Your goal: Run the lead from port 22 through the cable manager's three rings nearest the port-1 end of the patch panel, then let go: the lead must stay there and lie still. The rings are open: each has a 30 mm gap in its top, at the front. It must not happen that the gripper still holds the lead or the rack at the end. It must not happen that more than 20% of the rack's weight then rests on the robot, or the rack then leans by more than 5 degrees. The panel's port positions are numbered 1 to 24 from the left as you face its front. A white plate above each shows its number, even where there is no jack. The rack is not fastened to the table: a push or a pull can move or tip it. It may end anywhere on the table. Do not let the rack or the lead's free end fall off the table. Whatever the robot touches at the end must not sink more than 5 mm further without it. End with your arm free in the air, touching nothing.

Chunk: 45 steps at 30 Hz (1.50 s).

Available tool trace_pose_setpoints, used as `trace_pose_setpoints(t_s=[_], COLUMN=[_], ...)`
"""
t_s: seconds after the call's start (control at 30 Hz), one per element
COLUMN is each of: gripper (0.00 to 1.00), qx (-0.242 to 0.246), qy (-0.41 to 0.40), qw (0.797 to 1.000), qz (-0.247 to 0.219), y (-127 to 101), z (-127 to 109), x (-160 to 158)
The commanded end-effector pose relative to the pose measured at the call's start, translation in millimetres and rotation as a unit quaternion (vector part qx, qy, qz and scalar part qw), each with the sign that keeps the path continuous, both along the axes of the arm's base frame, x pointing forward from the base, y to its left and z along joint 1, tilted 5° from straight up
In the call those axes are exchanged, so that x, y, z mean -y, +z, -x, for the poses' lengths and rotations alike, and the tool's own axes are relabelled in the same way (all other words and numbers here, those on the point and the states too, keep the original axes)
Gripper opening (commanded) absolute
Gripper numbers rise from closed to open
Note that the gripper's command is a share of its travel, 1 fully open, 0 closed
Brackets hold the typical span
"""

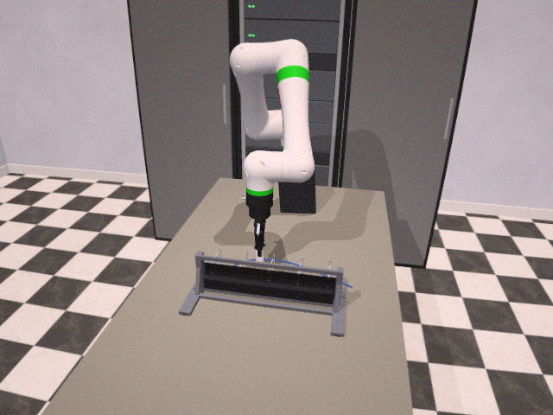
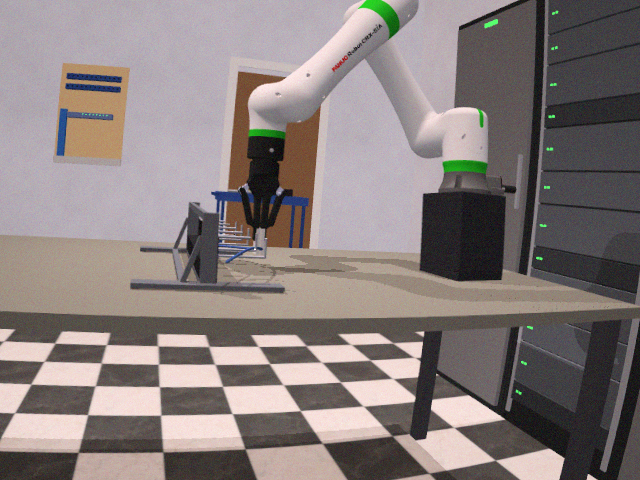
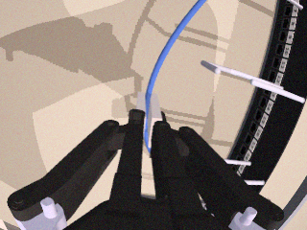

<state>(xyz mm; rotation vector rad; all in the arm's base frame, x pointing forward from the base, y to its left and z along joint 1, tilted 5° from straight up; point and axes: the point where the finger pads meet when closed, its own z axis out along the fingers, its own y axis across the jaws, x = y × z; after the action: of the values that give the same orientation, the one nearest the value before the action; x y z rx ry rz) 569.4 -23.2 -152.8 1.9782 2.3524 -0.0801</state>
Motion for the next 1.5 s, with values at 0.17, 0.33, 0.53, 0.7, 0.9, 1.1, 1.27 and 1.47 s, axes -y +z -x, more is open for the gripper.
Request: trace_pose_setpoints(t_s=[0.17, 0.33, 0.53, 0.7, 0.9, 1.1, 1.27, 1.47], gripper=[0.0, 0.0, 0.0, 0.0, 0.0, 0.0, 0.0, 0.0], qx=[0.0, 0.0, 0.0, 0.0, 0.0, 0.0, 0.0, 0.0], qy=[0.0, 0.0, 0.0, 0.0, 0.0, 0.0, 0.0, 0.0], qw=[1.0, 1.0, 1.0, 1.0, 1.0, 1.0, 1.0, 1.0], qz=[0.0, 0.0, 0.0, 0.0, 0.0, 0.0, 0.0, 0.0], y=[0.1, 0.1, 0.1, 0.8, 3.0, 10.0, 19.3, 28.6], z=[-0.1, -0.1, -0.1, -0.1, -0.1, 0.1, 0.2, 0.4], x=[0.0, 0.0, 0.0, 0.0, -0.2, -0.8, -1.6, -2.4])
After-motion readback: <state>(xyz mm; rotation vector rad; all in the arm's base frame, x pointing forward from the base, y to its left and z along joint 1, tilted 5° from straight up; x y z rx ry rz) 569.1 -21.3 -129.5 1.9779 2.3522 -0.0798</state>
